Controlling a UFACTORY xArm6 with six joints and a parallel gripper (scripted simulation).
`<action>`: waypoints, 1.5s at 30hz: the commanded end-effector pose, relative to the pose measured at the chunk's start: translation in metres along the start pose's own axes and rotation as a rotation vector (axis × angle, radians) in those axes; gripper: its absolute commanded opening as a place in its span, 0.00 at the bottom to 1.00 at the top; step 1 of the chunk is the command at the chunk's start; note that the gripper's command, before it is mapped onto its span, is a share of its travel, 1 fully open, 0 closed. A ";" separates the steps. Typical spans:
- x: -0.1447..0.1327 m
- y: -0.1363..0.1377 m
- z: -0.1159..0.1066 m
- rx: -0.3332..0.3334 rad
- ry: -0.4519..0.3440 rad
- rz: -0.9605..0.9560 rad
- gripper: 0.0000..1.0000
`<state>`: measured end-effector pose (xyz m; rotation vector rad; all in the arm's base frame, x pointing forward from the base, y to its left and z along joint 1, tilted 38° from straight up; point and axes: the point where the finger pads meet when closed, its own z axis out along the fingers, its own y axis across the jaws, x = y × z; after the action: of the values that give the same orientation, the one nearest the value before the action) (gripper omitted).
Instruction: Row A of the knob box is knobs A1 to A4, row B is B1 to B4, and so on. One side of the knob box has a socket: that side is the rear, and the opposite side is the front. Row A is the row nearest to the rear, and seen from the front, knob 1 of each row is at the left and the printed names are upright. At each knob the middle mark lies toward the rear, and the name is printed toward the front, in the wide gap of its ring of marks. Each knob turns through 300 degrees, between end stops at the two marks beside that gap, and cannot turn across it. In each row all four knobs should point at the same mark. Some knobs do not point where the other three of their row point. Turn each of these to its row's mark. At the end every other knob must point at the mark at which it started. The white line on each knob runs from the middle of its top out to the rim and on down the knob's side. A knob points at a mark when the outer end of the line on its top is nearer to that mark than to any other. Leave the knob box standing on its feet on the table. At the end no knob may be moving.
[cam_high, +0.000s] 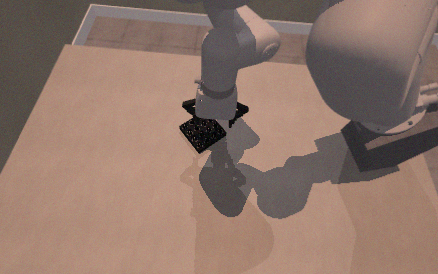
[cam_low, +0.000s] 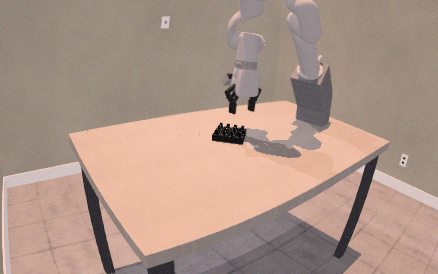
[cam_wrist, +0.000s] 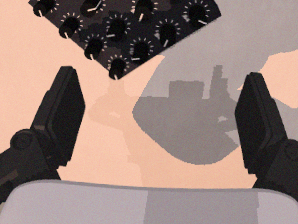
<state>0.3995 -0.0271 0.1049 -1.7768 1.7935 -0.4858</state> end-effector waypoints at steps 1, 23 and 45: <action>0.001 0.001 0.000 -0.020 -0.007 0.154 1.00; 0.003 0.007 0.000 -0.022 0.000 0.840 1.00; 0.006 0.013 0.000 -0.022 0.007 1.486 1.00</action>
<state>0.3896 -0.0317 0.0955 -0.1977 2.4492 0.1004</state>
